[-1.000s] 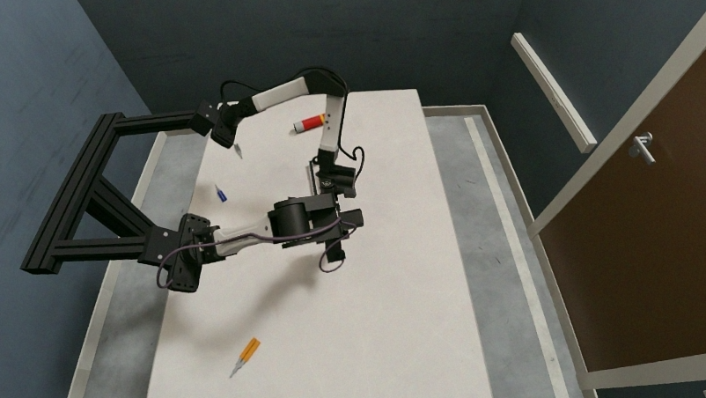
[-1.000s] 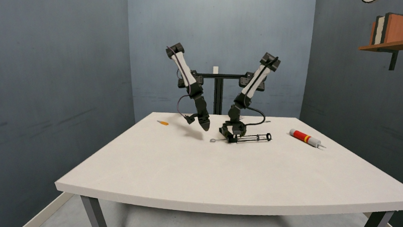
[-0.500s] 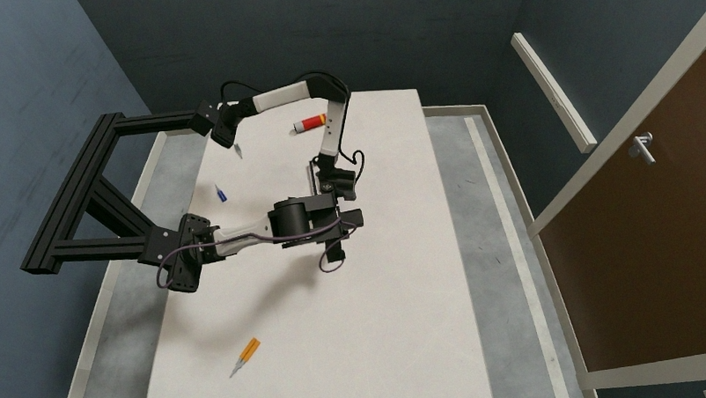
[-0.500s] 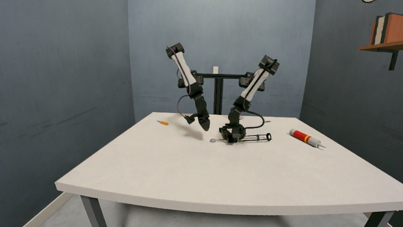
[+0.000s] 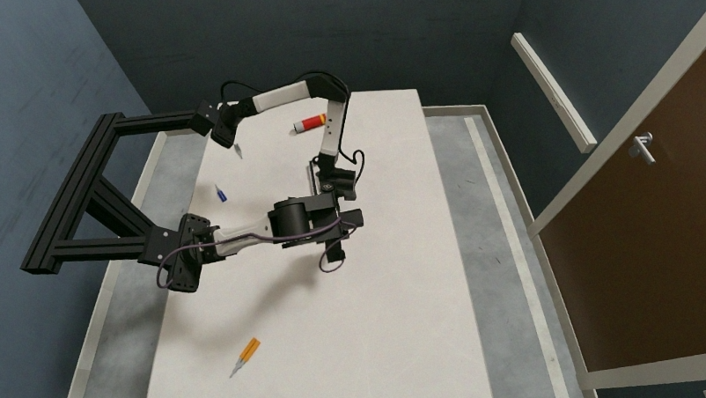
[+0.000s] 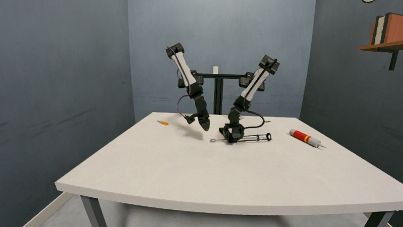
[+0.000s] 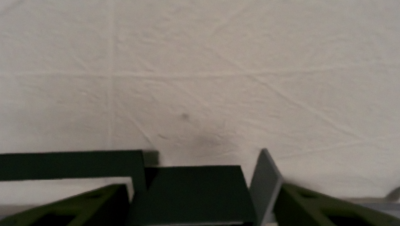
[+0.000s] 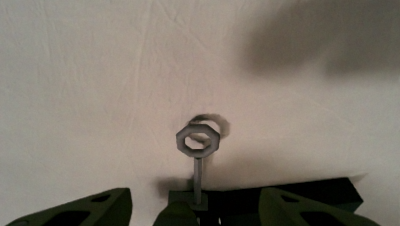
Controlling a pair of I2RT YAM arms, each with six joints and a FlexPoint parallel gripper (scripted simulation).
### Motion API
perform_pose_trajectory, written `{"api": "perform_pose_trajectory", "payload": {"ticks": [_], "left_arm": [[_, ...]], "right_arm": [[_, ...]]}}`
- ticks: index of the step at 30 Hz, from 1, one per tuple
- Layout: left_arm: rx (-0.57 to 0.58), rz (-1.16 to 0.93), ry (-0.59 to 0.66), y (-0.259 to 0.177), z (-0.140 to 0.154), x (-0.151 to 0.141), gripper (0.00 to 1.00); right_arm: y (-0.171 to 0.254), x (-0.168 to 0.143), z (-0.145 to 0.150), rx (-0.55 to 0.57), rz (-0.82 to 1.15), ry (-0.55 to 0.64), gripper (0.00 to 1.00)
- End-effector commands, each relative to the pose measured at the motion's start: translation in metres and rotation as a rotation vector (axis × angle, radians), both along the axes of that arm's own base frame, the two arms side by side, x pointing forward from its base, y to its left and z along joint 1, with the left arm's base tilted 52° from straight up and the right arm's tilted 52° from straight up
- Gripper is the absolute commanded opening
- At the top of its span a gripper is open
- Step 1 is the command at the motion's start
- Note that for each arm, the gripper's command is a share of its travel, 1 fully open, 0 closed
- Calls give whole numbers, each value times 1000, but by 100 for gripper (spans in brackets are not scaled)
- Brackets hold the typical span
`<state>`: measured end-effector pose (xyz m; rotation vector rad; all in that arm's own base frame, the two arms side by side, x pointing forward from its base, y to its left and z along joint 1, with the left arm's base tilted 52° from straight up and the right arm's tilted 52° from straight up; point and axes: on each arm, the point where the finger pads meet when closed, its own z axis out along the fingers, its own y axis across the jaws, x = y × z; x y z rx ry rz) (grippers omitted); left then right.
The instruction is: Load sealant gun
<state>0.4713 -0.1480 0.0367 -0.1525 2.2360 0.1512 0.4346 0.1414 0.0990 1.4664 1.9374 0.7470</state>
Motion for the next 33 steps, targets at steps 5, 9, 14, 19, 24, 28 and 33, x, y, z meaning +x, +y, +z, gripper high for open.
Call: {"api": "perform_pose_trajectory", "payload": {"ticks": [5,9,14,19,24,28,33], "left_arm": [[-18,-22,-15,-12,8,-2,52],[-15,-19,-16,-11,9,-2,40],[-15,-19,-16,-11,9,-2,27],[-15,-19,-16,-11,9,-2,15],[-15,-19,-16,-11,9,-2,3],[-15,-19,-16,-11,9,-2,3],[-15,-19,-16,-11,9,-2,3]], "right_arm": [[-2,3,2,-4,-3,-4,62],[-2,3,2,-4,-3,-4,62],[-2,3,2,-4,-3,-4,62],[-2,3,2,-4,-3,-4,62],[-2,3,2,-4,-3,-4,62],[-2,3,2,-4,-3,-4,62],[5,11,-3,14,0,-18,62]]}}
